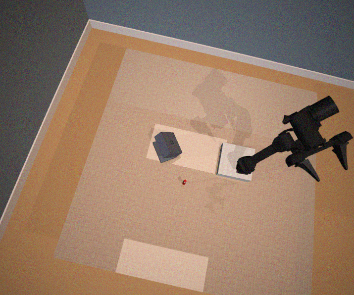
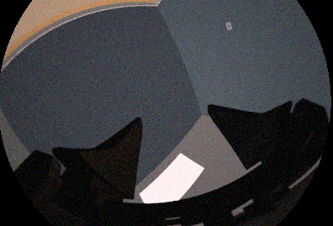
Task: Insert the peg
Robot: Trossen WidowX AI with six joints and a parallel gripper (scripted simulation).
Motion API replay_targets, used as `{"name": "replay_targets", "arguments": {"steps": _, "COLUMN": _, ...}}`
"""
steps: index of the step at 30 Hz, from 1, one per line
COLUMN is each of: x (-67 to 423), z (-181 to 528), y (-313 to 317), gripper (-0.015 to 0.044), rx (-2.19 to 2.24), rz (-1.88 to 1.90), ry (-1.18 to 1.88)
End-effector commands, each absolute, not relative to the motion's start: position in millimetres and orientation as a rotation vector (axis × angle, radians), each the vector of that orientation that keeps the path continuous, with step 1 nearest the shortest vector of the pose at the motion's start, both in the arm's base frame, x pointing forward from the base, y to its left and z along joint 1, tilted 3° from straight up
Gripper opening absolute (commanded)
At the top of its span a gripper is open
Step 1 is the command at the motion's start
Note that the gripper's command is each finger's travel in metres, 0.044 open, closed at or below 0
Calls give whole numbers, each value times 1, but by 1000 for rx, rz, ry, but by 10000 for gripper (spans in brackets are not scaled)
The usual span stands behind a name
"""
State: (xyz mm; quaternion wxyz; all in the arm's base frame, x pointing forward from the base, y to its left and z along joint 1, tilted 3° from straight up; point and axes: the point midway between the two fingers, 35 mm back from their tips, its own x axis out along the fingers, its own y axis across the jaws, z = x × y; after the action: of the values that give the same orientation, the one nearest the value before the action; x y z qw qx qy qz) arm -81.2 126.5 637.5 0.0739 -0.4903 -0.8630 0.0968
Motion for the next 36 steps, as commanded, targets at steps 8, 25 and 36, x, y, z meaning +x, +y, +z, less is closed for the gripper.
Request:
{"name": "replay_targets", "arguments": {"steps": 8, "x": -35, "z": 642, "y": 153, "gripper": 440, "rx": -1422, "rz": 526, "ry": -2318}}
{"name": "replay_targets", "arguments": {"steps": 25, "x": 115, "z": 598, "y": 222, "gripper": 440, "rx": -1141, "rz": 1089, "ry": -1404}}
{"name": "replay_targets", "arguments": {"steps": 36, "x": 206, "z": 531, "y": 248, "gripper": 440, "rx": -925, "rz": 1233, "ry": -789}}
